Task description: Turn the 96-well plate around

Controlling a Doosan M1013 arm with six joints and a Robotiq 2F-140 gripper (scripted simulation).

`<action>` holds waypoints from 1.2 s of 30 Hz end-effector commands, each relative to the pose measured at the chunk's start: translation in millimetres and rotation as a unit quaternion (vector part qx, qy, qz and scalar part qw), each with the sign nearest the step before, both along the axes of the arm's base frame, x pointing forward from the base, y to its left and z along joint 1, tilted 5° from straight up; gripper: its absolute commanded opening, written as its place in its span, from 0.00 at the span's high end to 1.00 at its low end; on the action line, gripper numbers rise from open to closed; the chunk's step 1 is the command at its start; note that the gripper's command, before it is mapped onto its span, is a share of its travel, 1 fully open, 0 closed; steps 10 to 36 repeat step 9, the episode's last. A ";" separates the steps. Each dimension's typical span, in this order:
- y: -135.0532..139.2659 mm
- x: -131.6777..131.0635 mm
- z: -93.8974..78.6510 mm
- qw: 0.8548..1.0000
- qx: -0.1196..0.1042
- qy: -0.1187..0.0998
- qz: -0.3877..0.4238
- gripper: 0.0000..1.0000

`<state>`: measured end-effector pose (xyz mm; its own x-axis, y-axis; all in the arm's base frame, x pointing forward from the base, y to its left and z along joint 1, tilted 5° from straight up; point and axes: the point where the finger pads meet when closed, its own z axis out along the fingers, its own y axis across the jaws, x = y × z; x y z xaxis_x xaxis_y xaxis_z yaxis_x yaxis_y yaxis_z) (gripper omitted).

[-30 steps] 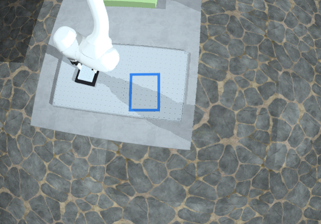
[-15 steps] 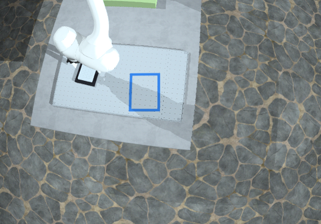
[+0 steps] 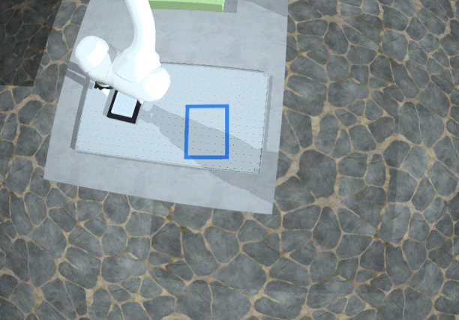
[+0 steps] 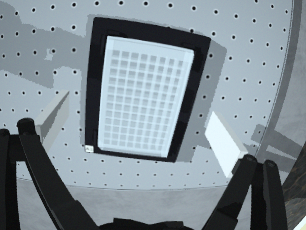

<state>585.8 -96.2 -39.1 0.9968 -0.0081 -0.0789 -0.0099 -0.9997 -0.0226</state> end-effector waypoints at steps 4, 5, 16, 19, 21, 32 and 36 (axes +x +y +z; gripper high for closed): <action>-0.3 1.3 15.8 1.000 0.000 0.000 0.000 0.00; -0.4 1.5 18.5 1.000 0.000 0.000 0.000 0.00; -0.5 1.9 23.8 1.000 0.000 0.000 0.000 0.00; -0.5 1.9 23.8 1.000 0.000 0.000 0.000 0.00; -0.5 1.9 23.8 1.000 0.000 0.000 0.000 0.00; -0.5 1.9 23.8 1.000 0.000 0.000 0.000 0.00; -0.5 1.9 23.8 1.000 0.000 0.000 0.000 0.00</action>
